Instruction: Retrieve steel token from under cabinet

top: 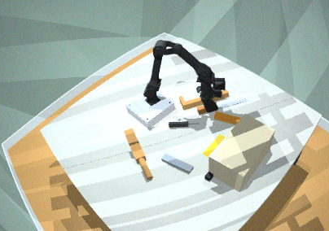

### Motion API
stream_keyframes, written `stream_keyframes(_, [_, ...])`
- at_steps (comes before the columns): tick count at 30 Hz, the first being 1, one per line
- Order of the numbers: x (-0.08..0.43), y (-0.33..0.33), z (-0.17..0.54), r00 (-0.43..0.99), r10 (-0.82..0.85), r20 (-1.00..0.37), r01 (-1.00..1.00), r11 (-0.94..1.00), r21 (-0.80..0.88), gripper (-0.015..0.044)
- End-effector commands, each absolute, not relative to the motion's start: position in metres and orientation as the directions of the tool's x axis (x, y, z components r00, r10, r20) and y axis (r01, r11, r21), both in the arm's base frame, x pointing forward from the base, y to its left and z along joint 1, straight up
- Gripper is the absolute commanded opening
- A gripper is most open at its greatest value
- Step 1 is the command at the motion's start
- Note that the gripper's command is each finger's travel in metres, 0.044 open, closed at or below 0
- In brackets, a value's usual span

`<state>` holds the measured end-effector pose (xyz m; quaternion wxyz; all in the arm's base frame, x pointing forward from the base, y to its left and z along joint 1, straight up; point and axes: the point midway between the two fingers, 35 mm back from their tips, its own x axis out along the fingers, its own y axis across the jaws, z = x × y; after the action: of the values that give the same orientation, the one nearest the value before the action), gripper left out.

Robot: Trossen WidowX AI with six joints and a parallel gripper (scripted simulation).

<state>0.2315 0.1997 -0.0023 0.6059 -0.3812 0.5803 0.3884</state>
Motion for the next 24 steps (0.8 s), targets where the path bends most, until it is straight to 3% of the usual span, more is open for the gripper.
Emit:
stream_keyframes(1, [0.232,0.200,-0.002,0.025,0.028,-0.999,-0.913,0.408,-0.011,0.0092])
stream_keyframes(6, [0.232,0.200,-0.002,0.025,0.028,-0.999,-0.913,0.408,-0.011,0.0000])
stream_keyframes(24, [0.222,0.192,0.032,0.023,0.021,-1.000,-0.913,0.407,-0.013,0.0000])
